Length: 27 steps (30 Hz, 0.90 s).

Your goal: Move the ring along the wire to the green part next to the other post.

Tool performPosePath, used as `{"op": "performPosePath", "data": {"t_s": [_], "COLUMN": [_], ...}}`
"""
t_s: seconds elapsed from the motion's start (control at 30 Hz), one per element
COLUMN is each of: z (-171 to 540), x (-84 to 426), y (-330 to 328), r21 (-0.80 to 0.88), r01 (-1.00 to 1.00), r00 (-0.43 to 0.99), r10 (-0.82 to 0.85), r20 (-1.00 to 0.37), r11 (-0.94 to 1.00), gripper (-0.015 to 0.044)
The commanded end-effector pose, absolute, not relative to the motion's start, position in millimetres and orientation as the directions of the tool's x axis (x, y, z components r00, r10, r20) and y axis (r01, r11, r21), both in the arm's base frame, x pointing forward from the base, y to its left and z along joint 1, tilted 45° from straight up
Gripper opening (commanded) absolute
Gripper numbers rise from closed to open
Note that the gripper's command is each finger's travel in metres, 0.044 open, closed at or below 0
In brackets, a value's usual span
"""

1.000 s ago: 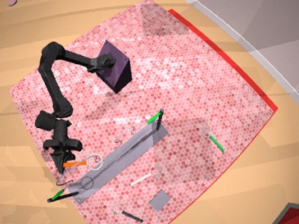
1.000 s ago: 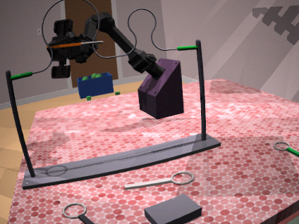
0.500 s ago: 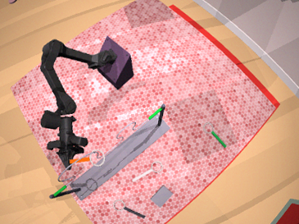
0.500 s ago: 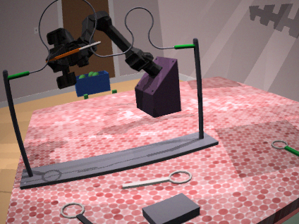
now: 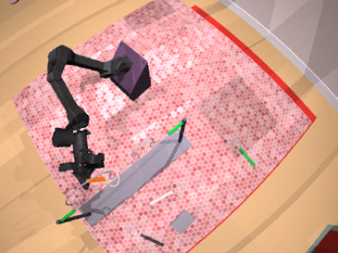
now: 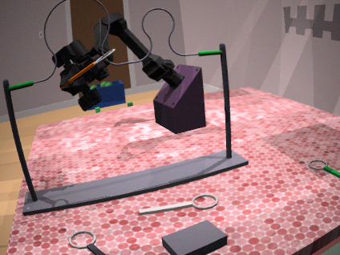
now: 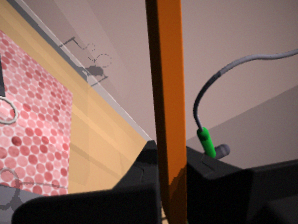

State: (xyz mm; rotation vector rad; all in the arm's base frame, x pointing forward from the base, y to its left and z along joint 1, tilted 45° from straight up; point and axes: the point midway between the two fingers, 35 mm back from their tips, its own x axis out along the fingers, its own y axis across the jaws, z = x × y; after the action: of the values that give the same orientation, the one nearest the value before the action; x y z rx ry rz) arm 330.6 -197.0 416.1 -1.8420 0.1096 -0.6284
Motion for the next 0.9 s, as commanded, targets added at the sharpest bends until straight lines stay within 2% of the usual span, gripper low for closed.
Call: {"op": "performPosePath", "data": {"t_s": [0.0, 0.43, 0.87], "z": [398, 355, 309], "x": [333, 337, 341], "y": [-202, -205, -194], "r21": [-0.938, -0.979, -0.93], "r01": [0.218, 0.205, 0.184], "r00": [0.86, 0.876, 0.891], "r10": [-0.401, -0.449, -0.454], "r20": [0.315, 0.177, 0.021], "r11": [-0.27, 0.015, 0.318], "gripper": [-0.015, -0.015, -0.015]}}
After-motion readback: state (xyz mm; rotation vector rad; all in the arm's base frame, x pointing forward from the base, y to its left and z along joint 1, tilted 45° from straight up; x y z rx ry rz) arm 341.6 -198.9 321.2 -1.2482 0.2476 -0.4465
